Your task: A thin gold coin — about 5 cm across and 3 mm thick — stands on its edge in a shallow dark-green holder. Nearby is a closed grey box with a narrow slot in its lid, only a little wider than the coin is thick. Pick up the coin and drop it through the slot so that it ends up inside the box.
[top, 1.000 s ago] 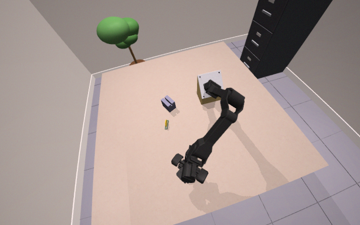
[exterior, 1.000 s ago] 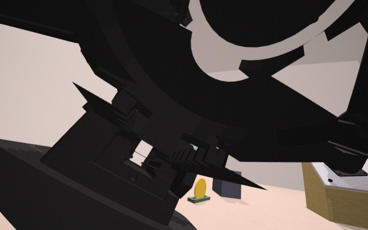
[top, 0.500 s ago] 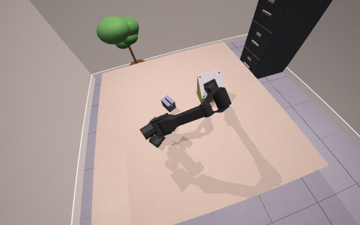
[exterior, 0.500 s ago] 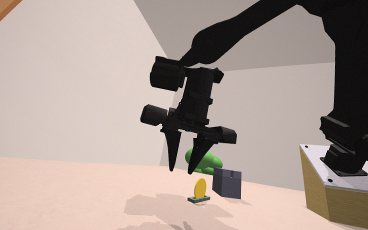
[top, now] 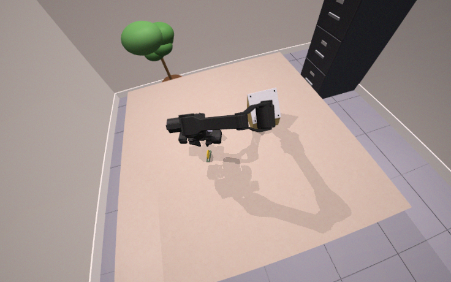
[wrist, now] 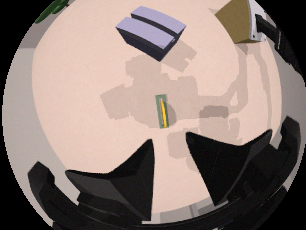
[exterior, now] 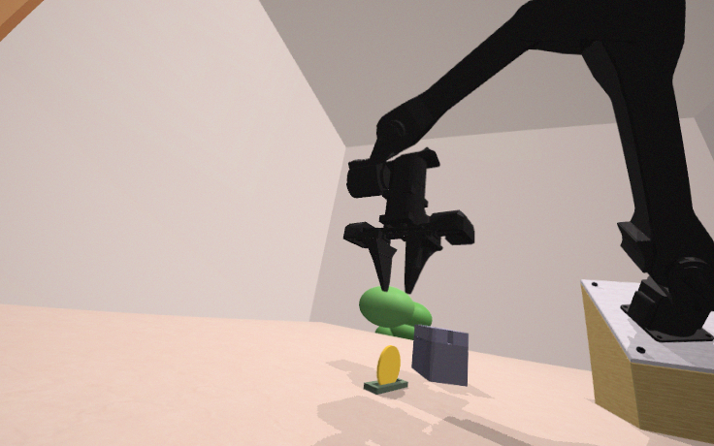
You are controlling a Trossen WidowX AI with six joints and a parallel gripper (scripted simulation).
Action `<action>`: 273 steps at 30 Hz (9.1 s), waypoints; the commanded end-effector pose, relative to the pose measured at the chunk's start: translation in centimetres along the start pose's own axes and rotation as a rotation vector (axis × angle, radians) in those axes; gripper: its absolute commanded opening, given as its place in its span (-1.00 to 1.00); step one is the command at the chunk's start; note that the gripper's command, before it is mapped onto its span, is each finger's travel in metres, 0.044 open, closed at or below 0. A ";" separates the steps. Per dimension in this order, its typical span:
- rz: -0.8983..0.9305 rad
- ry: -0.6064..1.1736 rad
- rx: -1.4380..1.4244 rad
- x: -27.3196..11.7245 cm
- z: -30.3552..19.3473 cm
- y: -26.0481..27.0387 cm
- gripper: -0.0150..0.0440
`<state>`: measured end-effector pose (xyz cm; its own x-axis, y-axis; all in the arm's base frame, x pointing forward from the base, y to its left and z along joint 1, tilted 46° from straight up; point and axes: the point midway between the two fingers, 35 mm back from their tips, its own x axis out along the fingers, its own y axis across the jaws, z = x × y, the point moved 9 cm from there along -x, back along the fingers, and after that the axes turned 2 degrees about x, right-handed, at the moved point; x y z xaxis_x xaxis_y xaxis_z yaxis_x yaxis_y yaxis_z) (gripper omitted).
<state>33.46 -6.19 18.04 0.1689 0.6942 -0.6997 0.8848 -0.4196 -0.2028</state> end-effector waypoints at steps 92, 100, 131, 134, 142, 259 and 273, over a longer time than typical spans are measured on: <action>-0.006 0.003 0.026 4.7 0.0 0.2 -0.49; -0.006 0.004 0.026 2.7 0.0 0.1 -0.49; -0.004 0.008 -0.663 0.8 0.3 -0.1 -0.49; -0.004 0.008 -0.758 0.8 0.3 -0.1 -0.49; -0.004 0.008 -0.780 0.8 0.5 0.0 -0.49; 0.008 0.000 -0.768 1.6 14.9 -0.4 -0.49; 0.008 0.001 -0.773 2.2 14.9 -0.2 -0.49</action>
<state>27.11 -13.50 6.51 0.1786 0.6894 -0.7020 0.9337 0.1063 0.3419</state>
